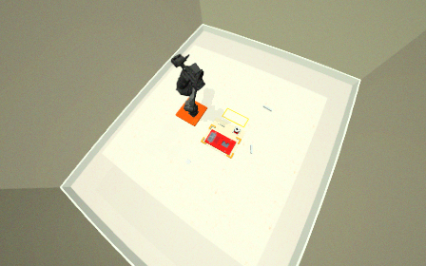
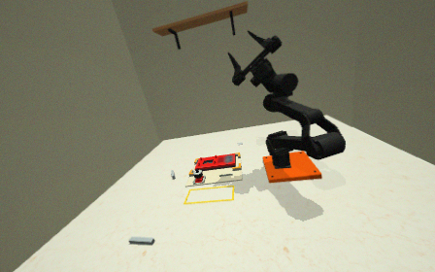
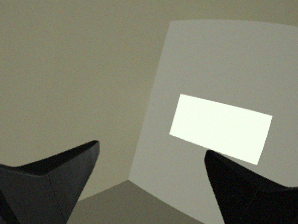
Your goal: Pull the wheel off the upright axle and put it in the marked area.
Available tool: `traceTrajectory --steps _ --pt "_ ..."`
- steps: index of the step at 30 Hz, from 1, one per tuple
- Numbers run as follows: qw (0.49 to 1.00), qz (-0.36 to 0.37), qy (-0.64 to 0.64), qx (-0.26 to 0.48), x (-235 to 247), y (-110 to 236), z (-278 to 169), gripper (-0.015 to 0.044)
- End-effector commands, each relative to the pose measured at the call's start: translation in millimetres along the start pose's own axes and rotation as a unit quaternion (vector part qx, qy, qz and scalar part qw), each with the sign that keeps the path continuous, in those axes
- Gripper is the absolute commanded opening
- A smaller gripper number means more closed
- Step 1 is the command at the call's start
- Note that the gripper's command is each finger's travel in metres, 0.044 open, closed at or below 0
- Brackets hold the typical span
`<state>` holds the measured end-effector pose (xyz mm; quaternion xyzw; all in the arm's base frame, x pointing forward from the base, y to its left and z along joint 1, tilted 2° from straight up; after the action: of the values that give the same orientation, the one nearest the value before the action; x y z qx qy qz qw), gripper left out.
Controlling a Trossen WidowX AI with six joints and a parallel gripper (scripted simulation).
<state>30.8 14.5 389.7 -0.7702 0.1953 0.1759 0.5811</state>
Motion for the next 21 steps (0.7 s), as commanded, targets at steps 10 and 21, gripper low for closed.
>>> traceTrajectory --steps 10,21 --pt "0.971 0.014 -0.221 0.091 13 -23 -49 0.0300" --pt "0.897 0.027 -0.404 0.177 47 -41 -90 0.0300"
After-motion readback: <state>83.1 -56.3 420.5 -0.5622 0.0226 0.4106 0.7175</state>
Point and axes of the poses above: the point midway between the two fingers, 35 mm back from their tips, its own y axis back along the fingers, its own x axis across the jaws, z = x × y, the point moved 9 cm from there along y, back along the fingers, and after that the axes turned 2 degrees about y, right-handed, at the moved point
